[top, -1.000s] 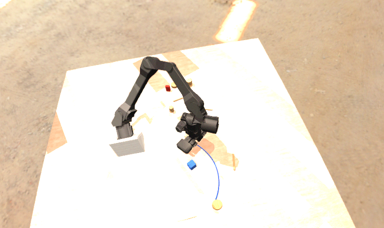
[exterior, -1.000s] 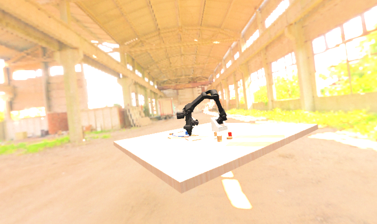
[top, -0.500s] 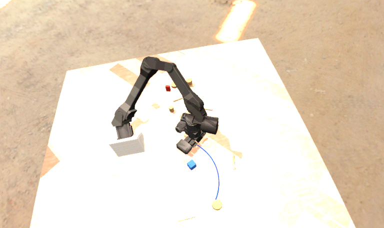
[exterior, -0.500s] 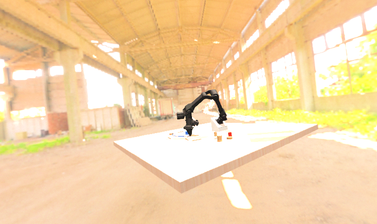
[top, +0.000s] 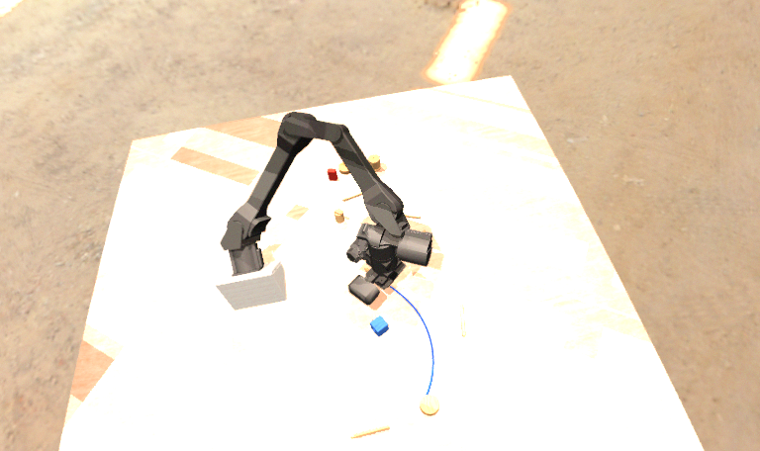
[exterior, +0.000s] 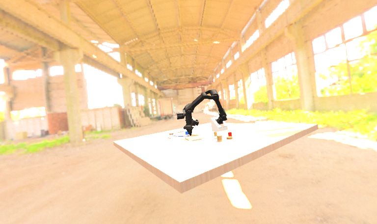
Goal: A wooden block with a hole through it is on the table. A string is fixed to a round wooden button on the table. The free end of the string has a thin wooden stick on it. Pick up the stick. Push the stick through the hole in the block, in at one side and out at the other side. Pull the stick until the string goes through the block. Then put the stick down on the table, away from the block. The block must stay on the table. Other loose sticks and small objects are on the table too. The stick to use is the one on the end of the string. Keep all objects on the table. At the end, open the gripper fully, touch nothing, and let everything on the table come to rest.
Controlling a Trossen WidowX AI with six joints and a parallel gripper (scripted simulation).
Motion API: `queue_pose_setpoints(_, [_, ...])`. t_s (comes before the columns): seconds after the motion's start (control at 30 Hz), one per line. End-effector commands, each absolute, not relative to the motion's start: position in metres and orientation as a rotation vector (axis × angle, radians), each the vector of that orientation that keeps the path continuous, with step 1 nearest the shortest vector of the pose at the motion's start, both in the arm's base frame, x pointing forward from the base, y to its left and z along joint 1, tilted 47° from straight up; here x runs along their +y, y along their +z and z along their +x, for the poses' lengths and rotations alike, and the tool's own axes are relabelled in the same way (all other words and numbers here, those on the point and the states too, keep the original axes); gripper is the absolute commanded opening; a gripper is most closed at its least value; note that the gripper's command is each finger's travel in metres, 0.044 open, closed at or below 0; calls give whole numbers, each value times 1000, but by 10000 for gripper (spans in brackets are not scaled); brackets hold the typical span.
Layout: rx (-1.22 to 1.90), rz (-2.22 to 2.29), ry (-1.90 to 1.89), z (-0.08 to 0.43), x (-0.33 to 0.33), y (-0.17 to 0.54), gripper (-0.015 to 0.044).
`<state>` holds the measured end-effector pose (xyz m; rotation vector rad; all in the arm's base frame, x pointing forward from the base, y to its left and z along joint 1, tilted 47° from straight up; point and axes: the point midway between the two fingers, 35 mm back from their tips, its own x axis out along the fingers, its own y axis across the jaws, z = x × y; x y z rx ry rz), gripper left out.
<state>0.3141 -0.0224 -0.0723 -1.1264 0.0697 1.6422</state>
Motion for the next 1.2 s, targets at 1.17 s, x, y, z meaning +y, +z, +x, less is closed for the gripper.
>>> queue_pose_setpoints(1.17, [71,-1135,1642,314,-59,-39,0])
